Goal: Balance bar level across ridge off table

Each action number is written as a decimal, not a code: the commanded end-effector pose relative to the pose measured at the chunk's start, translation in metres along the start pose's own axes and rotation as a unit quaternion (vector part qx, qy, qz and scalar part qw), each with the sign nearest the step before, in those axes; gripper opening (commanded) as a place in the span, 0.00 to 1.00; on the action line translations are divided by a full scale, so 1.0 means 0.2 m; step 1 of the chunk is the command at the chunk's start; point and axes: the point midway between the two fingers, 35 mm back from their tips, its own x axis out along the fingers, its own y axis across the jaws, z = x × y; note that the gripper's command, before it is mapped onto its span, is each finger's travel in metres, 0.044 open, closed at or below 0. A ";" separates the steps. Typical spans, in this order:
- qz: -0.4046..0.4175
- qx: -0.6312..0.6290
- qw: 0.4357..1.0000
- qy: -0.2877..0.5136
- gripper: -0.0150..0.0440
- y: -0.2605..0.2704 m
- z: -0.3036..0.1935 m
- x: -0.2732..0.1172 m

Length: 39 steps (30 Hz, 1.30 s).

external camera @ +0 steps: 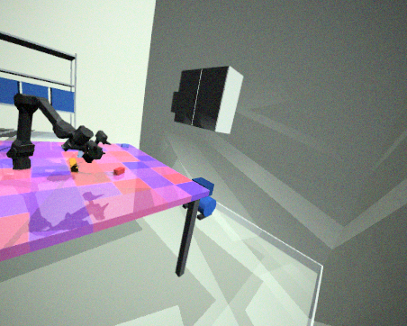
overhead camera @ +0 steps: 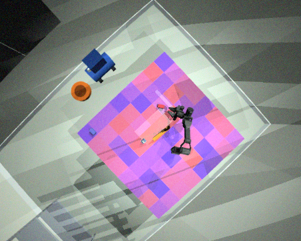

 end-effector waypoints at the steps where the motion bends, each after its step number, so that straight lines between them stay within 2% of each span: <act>1: -0.017 -0.043 0.999 -0.008 0.79 -0.02 -0.02 0.04; 20: -0.129 -0.276 0.952 -0.009 0.79 -0.16 -0.16 0.20; 39: -0.246 -0.503 0.827 0.060 0.79 -0.34 -0.34 0.27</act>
